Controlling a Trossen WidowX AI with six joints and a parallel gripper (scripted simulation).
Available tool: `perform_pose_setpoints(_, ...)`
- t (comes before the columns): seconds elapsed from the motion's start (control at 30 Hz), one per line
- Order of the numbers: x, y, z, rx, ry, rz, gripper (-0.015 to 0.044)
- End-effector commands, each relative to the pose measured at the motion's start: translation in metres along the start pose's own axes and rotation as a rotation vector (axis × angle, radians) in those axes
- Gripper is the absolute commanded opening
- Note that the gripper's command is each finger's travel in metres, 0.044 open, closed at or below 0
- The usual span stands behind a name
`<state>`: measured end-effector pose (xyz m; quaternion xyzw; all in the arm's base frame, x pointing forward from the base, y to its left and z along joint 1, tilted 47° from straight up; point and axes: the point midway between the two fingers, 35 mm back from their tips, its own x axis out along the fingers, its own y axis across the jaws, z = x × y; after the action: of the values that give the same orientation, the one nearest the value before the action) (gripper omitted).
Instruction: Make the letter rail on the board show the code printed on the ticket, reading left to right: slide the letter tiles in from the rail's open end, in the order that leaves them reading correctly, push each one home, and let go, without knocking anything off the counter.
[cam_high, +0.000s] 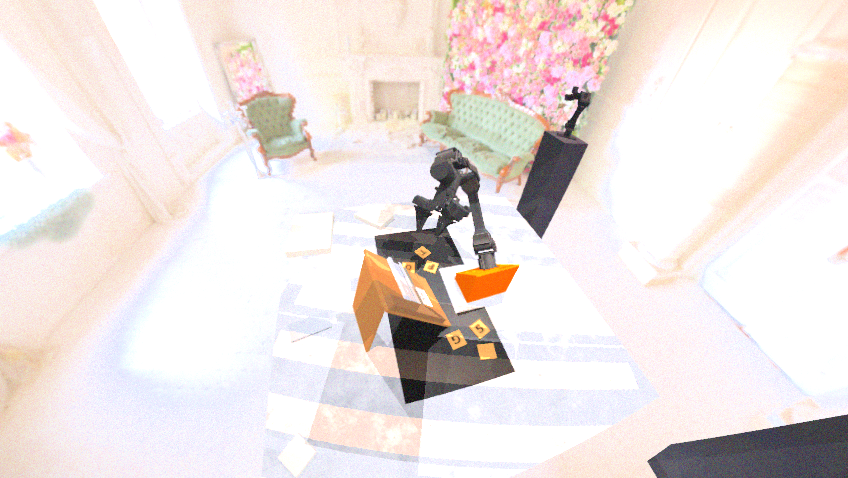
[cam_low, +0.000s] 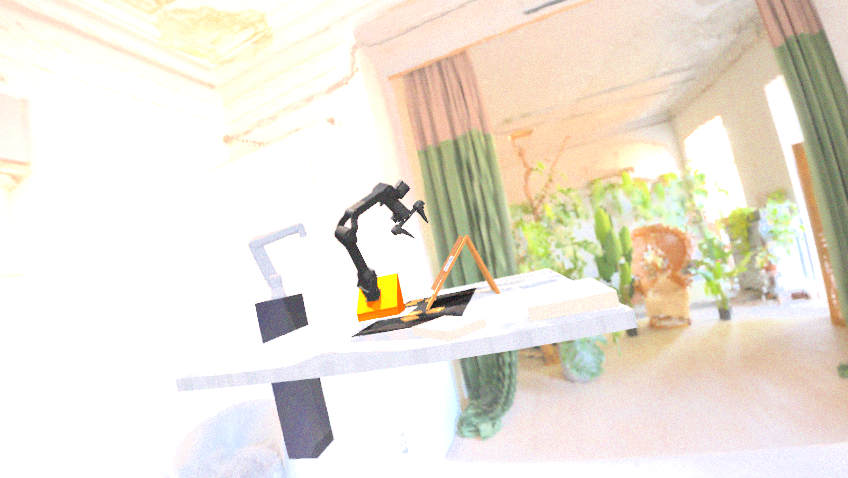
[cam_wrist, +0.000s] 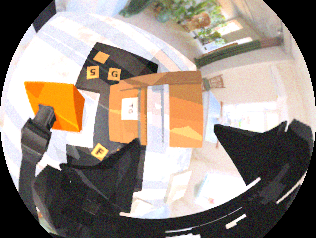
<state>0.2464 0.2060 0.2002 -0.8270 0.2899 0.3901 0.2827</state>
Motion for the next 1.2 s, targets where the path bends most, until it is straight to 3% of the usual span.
perform_pose_setpoints(0.0,-0.001,0.001,-0.001,-0.005,-0.001,0.003,0.044)
perform_pose_setpoints(0.03,-0.001,0.001,-0.001,-0.005,-0.001,0.003,0.044)
perform_pose_setpoints(0.17,0.022,0.012,-0.036,-0.013,0.04,0.051,0.034)
perform_pose_setpoints(0.43,0.076,0.082,-0.138,-0.045,0.147,0.247,0.034)
perform_pose_setpoints(0.67,0.099,0.175,-0.198,-0.076,0.188,0.465,0.034)
perform_pose_setpoints(0.87,0.1,0.257,-0.219,-0.096,0.173,0.65,0.034)
perform_pose_setpoints(1.17,0.099,0.263,-0.214,-0.097,0.171,0.656,0.034)
